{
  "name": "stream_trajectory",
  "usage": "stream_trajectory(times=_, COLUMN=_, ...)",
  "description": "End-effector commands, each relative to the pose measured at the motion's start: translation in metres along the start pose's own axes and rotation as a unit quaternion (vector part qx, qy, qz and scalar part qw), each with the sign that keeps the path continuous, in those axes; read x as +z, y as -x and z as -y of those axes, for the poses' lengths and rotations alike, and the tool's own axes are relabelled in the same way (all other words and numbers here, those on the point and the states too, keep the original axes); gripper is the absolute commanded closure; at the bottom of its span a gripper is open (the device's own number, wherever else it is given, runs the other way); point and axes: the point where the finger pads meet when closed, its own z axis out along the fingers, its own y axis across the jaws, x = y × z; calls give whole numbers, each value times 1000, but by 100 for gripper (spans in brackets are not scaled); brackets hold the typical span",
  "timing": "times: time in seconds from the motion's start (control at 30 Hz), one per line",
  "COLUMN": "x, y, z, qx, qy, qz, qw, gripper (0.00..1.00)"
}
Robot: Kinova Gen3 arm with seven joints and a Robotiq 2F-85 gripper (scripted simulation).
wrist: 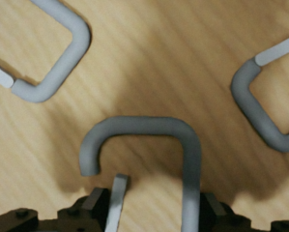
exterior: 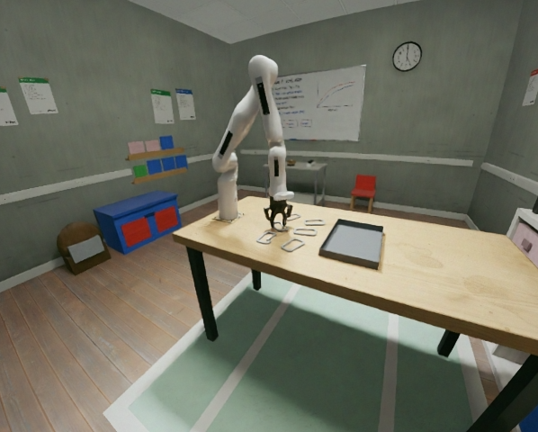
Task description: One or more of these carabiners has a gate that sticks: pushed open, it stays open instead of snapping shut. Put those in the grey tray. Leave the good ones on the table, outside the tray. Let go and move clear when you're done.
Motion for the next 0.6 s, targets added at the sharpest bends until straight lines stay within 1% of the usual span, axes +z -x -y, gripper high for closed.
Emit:
stream_trajectory(times=0.0, x=0, y=0, z=0, qx=0, qy=0, qz=0, qw=1000, gripper=43)
stream_trajectory(times=0.4, x=0, y=0, z=0, qx=0, qy=0, qz=0, qw=1000, gripper=43)
stream_trajectory(times=0.43, x=0, y=0, z=0, qx=0, qy=0, qz=0, qw=1000, gripper=0)
stream_trajectory(times=0.57, x=0, y=0, z=0, qx=0, qy=0, qz=0, qw=1000, gripper=0)
